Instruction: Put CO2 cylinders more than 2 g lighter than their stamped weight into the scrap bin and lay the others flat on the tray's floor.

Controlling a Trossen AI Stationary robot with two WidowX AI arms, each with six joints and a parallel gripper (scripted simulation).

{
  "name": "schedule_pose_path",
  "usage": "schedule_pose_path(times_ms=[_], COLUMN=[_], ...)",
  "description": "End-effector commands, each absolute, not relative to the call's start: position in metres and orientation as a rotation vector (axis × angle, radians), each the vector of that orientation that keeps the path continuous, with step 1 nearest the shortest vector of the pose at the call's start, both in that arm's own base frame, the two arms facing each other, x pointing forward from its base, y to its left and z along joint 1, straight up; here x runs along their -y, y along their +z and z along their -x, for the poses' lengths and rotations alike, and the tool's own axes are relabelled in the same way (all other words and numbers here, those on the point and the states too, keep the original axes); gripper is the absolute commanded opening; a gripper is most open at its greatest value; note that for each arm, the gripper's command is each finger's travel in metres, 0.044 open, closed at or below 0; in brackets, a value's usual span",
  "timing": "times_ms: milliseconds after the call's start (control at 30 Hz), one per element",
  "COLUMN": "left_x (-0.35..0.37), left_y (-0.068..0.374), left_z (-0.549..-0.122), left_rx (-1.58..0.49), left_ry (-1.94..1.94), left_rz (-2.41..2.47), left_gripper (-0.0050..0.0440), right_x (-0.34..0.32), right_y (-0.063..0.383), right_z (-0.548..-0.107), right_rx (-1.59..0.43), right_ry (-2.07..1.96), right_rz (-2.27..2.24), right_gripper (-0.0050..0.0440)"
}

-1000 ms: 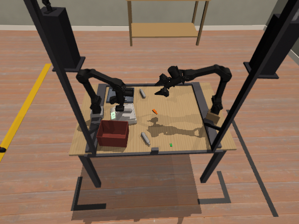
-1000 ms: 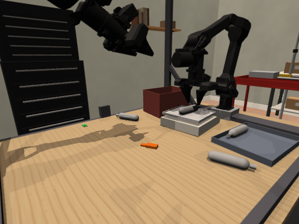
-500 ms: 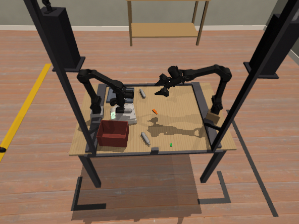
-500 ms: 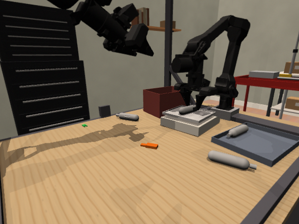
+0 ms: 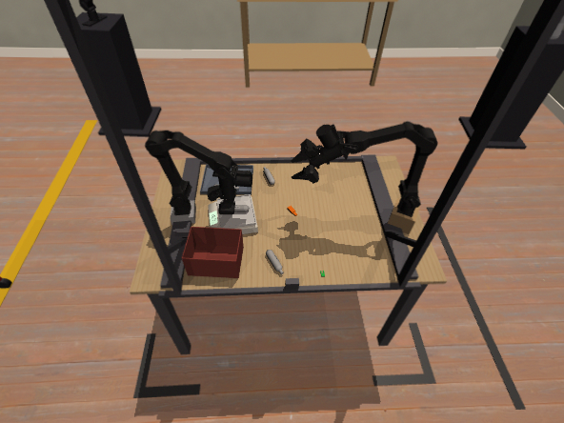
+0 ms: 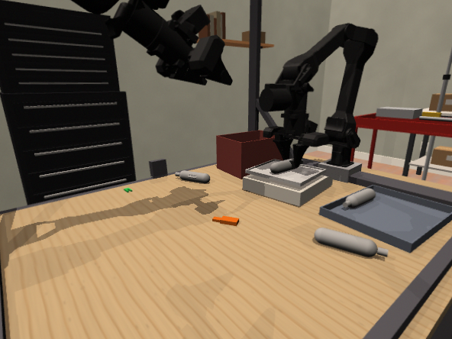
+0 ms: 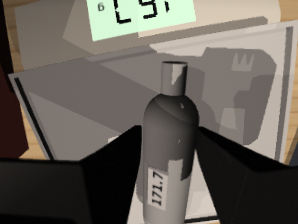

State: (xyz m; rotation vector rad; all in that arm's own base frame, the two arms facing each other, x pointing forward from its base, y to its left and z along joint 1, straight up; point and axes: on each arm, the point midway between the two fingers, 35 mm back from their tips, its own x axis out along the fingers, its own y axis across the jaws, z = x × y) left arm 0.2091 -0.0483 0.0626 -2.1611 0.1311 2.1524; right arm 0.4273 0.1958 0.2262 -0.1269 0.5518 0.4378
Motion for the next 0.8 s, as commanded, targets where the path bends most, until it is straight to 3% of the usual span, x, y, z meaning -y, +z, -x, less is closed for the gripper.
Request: schedule_pose_path(times_ms=[0, 233, 400, 600, 767], left_x=[0.049, 0.049, 0.05, 0.05, 0.049], left_y=[0.065, 0.065, 0.088, 0.141, 0.161], left_z=[-0.211, -0.211, -0.213, -0.212, -0.212], left_rx=[-0.141, -0.141, -0.148, -0.147, -0.145], left_ry=[2.14, 2.14, 2.12, 2.121, 2.13], left_rz=[2.172, 2.172, 2.191, 2.191, 2.181], left_gripper=[0.0135, 0.0108, 0.0, -0.0003, -0.0004], right_x=[-0.195, -0.195, -0.195, -0.195, -0.195], right_y=[0.239, 0.239, 0.239, 0.239, 0.239], right_z=[-0.428, -0.428, -0.428, -0.428, -0.428], right_rx=[-0.523, -0.523, -0.523, -0.523, -0.523], right_ry=[0.437, 0.437, 0.437, 0.437, 0.437], right_rz=[0.12, 0.12, 0.12, 0.12, 0.12], right_gripper=[0.044, 0.044, 0.044, 0.044, 0.044])
